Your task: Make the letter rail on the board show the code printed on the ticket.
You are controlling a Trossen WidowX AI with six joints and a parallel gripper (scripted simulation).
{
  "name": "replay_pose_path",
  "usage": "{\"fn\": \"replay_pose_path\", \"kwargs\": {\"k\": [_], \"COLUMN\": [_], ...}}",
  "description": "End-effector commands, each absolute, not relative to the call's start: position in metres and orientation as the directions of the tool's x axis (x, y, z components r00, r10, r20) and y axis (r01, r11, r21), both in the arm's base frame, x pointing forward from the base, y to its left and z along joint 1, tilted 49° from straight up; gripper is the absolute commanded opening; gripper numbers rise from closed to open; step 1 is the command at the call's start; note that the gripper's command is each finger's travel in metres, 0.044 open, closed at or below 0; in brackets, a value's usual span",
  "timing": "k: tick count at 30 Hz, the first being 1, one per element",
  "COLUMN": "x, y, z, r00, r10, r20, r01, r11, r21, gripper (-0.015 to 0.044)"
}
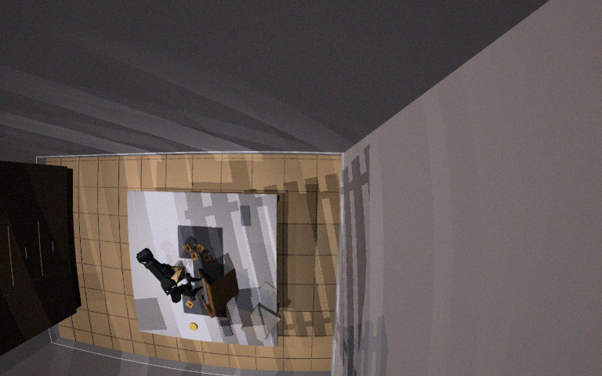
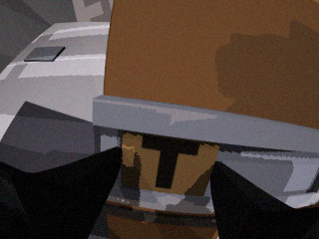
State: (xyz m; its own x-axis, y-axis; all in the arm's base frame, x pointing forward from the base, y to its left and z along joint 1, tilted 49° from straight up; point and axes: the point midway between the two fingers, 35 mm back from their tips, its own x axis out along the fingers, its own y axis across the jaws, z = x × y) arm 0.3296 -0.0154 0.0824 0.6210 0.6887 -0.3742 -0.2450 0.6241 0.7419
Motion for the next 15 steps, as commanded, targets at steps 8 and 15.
{"fn": "replay_pose_path", "kwargs": {"k": [8, 15], "x": [0.3312, 0.3321], "y": [-0.0185, -0.0209], "z": [0.0785, 0.0757], "r00": [0.620, 0.620], "r10": [0.692, 0.692], "r20": [-0.370, -0.370], "r01": [-0.253, -0.254], "r11": [0.622, 0.622], "r21": [0.741, 0.741], "gripper": [0.0000, 0.0000]}}
